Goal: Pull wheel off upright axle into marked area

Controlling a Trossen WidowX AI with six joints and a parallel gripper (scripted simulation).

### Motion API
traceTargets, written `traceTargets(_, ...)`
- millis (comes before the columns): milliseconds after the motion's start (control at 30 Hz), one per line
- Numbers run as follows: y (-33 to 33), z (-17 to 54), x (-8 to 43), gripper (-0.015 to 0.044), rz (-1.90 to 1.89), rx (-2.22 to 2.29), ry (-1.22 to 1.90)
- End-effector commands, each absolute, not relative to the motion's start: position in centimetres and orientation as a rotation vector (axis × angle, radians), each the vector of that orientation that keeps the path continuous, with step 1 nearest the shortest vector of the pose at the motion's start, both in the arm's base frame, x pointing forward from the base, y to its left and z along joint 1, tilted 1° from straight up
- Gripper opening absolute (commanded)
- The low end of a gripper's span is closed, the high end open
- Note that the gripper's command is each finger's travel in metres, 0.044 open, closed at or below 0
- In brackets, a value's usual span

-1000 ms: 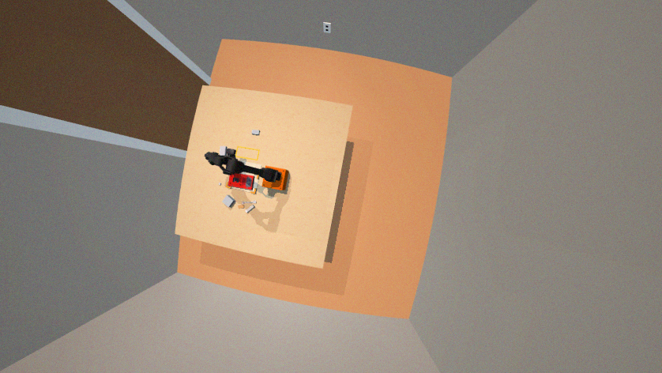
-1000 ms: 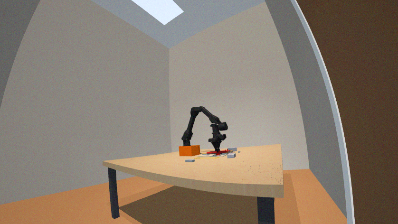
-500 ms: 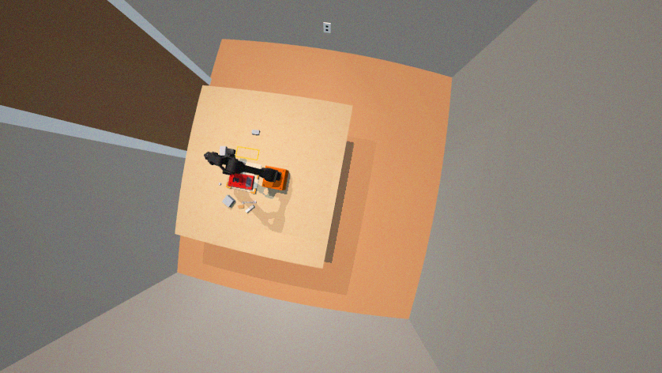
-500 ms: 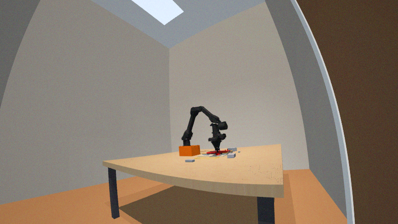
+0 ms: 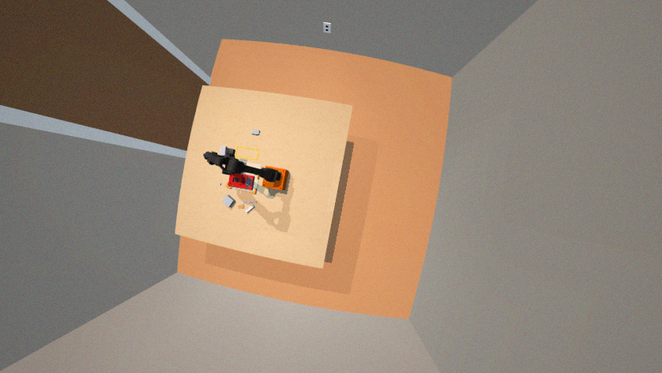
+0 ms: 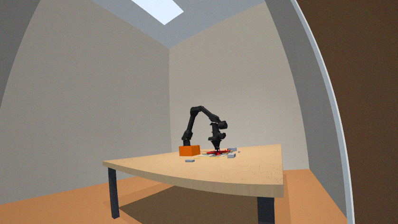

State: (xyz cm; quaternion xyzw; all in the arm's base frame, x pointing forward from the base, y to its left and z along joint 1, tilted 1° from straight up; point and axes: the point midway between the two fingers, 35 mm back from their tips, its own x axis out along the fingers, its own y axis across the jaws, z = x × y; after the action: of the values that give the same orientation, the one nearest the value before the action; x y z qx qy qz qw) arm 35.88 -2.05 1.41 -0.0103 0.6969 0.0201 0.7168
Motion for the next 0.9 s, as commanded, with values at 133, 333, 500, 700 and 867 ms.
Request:
traceTargets(133, -2.1, 1.9, 36.0, 0.0, 0.05, -0.024, 1.535)
traceTargets(333, -2.1, 2.1, 36.0, 0.0, 0.05, -0.024, 1.535)
traceTargets(500, -2.1, 2.2, 36.0, 0.0, 0.051, -0.024, 1.534)
traceTargets(700, -2.1, 2.4, 36.0, 0.0, 0.051, -0.024, 1.534)
traceTargets(867, -2.1, 2.8, 36.0, 0.0, 0.051, -0.024, 1.533)
